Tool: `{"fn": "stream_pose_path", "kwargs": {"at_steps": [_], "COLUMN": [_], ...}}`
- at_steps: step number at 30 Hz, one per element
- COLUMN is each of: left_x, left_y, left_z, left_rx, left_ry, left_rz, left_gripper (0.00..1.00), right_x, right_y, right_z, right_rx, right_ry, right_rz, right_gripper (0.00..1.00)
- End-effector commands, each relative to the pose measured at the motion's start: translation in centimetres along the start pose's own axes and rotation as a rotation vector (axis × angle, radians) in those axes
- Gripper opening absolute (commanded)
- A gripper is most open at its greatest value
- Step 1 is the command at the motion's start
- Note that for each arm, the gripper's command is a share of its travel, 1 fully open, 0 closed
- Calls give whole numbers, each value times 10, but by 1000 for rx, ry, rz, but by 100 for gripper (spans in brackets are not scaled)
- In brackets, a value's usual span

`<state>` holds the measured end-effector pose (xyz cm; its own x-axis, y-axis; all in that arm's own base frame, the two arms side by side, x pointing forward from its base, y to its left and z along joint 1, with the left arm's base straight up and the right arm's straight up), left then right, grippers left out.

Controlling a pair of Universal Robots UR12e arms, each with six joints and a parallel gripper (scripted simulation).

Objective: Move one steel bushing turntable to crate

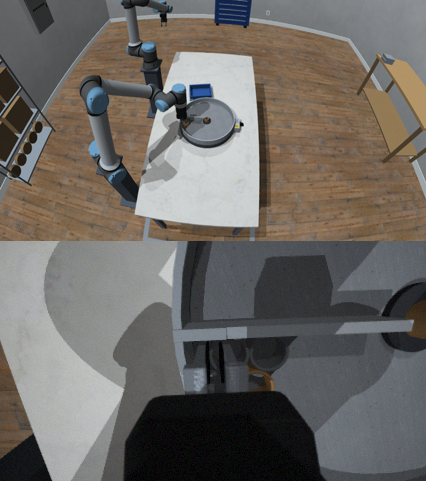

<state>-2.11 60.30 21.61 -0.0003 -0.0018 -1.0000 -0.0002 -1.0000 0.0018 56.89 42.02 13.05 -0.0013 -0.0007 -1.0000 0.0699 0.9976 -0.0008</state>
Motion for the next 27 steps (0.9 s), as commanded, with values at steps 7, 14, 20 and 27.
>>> {"fn": "stream_pose_path", "kwargs": {"at_steps": [7,14,20,27], "left_x": [-1,-1,-1,-1], "left_y": [-1,-1,-1,-1], "left_z": [0,0,0,0], "left_rx": [0,0,0,0], "left_ry": [0,0,0,0], "left_rz": [-2,-2,-2,-2], "left_gripper": [100,100,100,100], "right_x": [-31,-58,-71,-72], "right_y": [1,0,0,0], "right_z": [0,0,0,0], "right_rx": [0,0,0,0], "right_ry": [-1,-1,-1,-1], "right_rz": [2,2,2,2], "right_gripper": [0,0,0,0]}}
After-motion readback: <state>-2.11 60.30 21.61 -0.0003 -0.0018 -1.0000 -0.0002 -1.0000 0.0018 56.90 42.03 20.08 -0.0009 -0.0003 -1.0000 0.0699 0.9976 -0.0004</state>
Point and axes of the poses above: on each arm, the point where the finger pads meet when closed, its own x axis out along the fingers, its own z axis across the jaws, y = z × x, the point moved 4 cm from there along -x, back along the fingers, and after that the axes turned 2 degrees about x, right-handed, at the moved point
